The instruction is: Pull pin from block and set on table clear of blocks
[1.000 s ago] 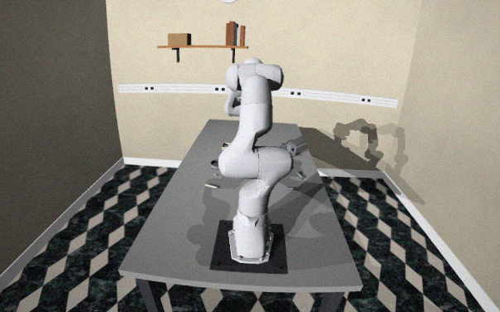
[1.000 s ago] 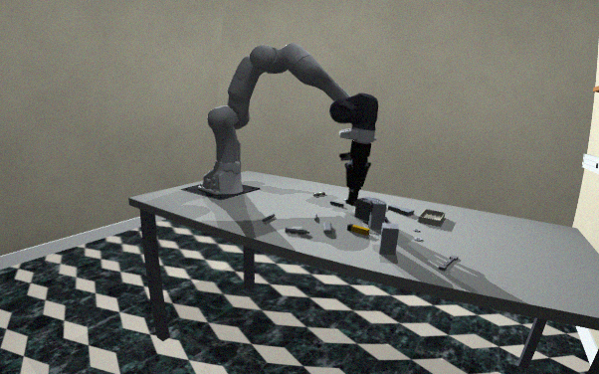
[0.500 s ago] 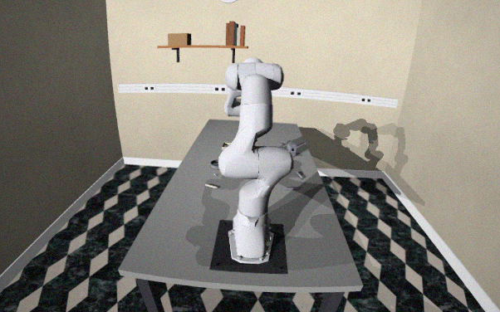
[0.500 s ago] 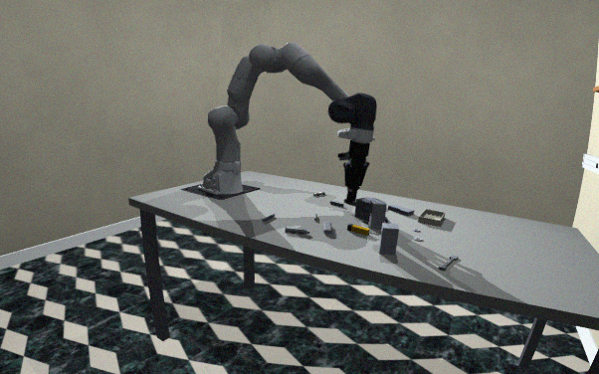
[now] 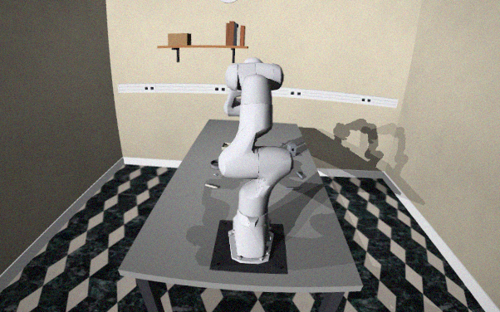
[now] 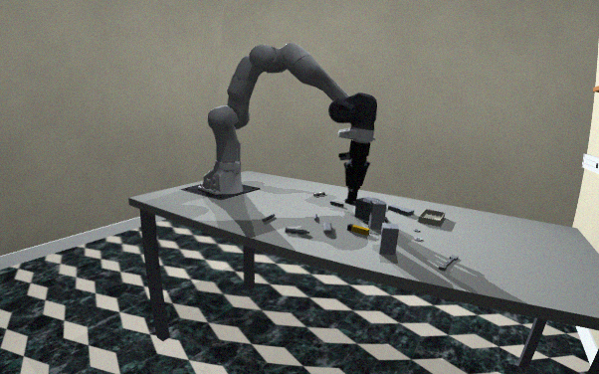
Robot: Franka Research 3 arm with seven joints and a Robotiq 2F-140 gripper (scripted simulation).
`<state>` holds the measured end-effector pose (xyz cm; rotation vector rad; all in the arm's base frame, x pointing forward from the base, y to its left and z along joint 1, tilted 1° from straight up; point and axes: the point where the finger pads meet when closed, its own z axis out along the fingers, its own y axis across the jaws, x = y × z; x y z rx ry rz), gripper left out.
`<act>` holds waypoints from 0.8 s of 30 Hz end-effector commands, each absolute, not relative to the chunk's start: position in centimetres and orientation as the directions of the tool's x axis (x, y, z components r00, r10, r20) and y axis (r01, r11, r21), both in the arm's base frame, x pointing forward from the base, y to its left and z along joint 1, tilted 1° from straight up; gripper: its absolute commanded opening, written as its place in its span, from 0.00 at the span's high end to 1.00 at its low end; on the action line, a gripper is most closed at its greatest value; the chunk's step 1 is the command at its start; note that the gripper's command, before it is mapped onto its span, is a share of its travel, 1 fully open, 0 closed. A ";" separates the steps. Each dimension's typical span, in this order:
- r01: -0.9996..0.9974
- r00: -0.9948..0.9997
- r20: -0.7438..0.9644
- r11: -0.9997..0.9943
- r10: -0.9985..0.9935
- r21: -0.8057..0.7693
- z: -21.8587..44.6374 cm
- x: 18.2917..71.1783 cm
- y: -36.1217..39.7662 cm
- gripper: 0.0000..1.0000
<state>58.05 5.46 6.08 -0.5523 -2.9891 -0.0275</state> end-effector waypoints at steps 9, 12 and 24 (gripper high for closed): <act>0.363 -0.927 0.102 0.932 0.362 -0.002 6.1 58.2 5.4 0.90; 0.363 -0.927 0.103 0.932 0.361 -0.002 6.1 58.0 5.5 0.90; 0.363 -0.927 0.104 0.932 0.361 -0.002 6.1 57.7 5.5 0.90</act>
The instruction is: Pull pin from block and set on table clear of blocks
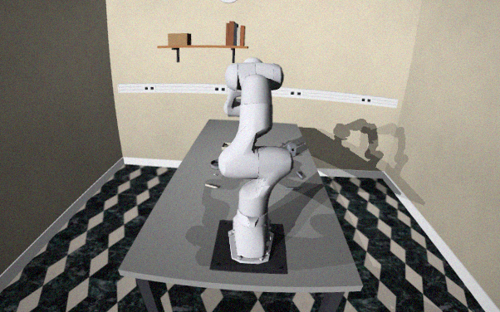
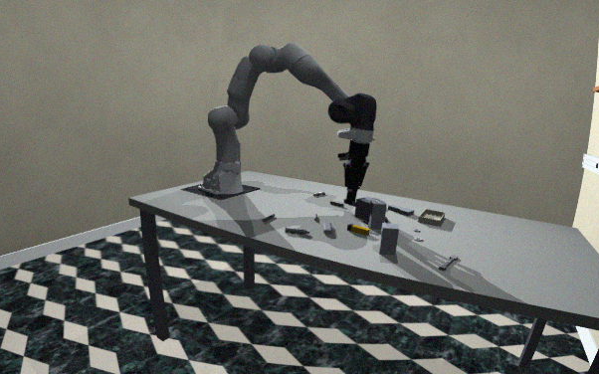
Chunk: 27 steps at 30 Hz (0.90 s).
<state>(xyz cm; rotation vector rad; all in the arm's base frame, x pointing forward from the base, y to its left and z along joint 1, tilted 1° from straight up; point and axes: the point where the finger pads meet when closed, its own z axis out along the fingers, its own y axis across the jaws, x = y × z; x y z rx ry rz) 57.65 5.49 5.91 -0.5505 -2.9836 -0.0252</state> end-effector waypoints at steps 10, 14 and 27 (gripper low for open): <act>0.363 -0.927 0.102 0.932 0.361 -0.001 6.2 57.6 5.6 0.90; 0.363 -0.927 0.102 0.932 0.361 -0.001 6.2 57.4 5.7 0.90; 0.364 -0.927 0.101 0.931 0.362 0.000 6.2 56.8 5.9 0.90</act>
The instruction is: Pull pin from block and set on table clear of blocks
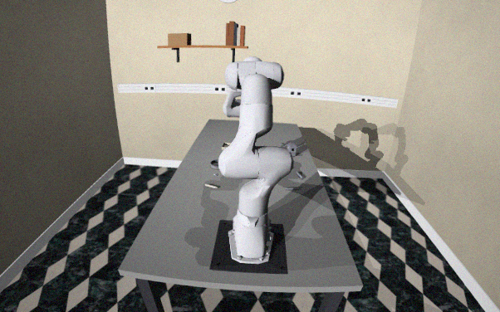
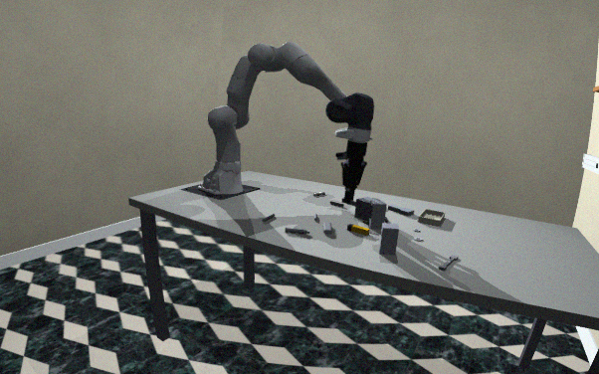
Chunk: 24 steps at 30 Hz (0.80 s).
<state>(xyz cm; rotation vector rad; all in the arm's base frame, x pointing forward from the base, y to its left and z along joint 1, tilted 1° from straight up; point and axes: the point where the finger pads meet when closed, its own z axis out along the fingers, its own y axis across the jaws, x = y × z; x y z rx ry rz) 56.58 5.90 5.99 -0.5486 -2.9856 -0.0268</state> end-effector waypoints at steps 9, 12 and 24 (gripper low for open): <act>0.365 -0.927 0.099 0.931 0.363 0.000 6.2 57.0 5.9 0.90; 0.365 -0.927 0.099 0.931 0.363 0.000 6.2 57.0 5.9 0.90; 0.364 -0.927 0.101 0.932 0.362 -0.002 6.1 57.1 5.8 0.90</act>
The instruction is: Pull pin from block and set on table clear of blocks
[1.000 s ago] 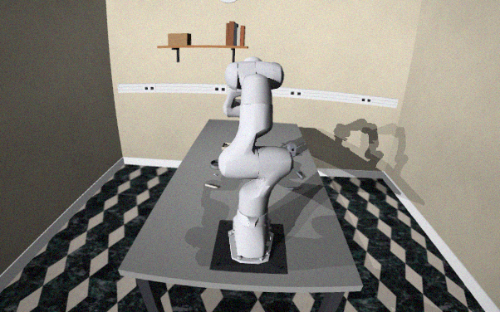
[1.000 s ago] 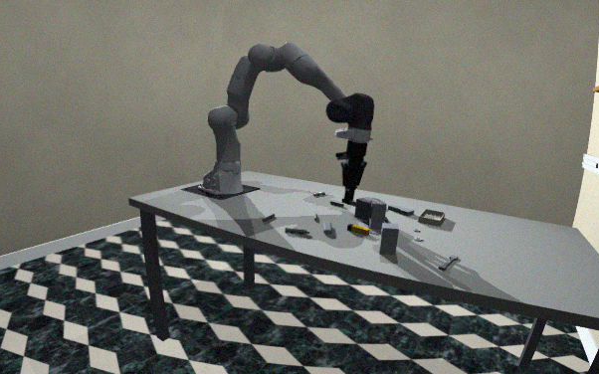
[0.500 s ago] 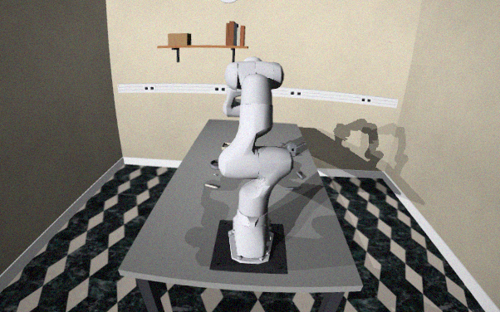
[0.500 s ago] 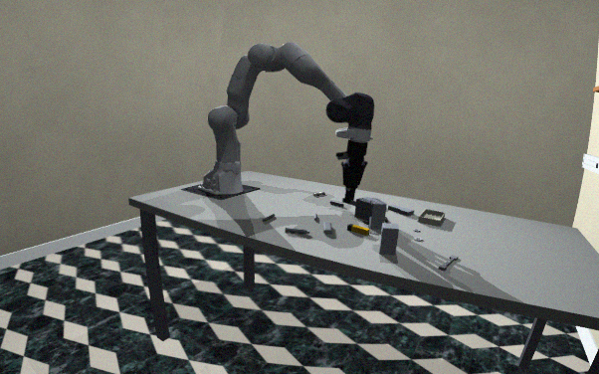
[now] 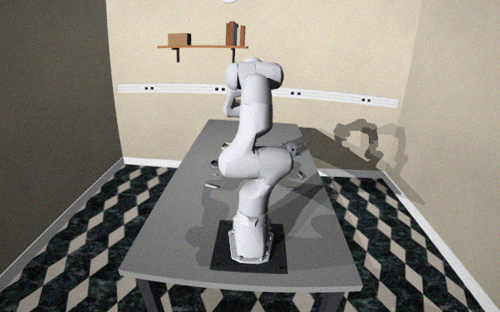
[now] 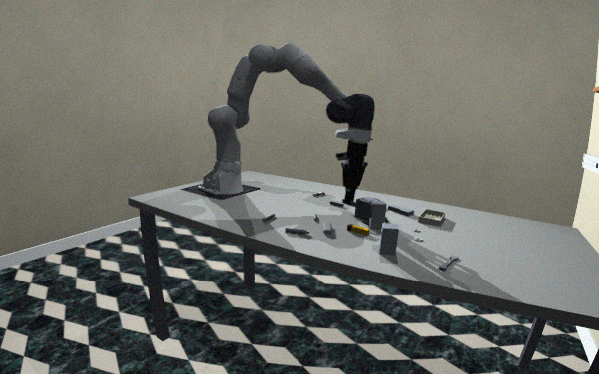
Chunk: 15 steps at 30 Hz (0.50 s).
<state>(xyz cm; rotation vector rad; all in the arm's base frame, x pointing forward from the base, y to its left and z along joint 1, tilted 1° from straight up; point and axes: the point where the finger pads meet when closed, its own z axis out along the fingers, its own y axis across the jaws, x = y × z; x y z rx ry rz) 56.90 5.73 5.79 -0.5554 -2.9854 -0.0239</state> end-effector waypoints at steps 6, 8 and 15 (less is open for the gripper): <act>0.363 -0.927 0.103 0.932 0.361 -0.002 6.1 56.8 5.9 0.90; 0.363 -0.927 0.104 0.932 0.361 -0.003 6.1 56.7 5.9 0.90; 0.363 -0.927 0.104 0.932 0.361 -0.003 6.1 56.6 5.9 0.90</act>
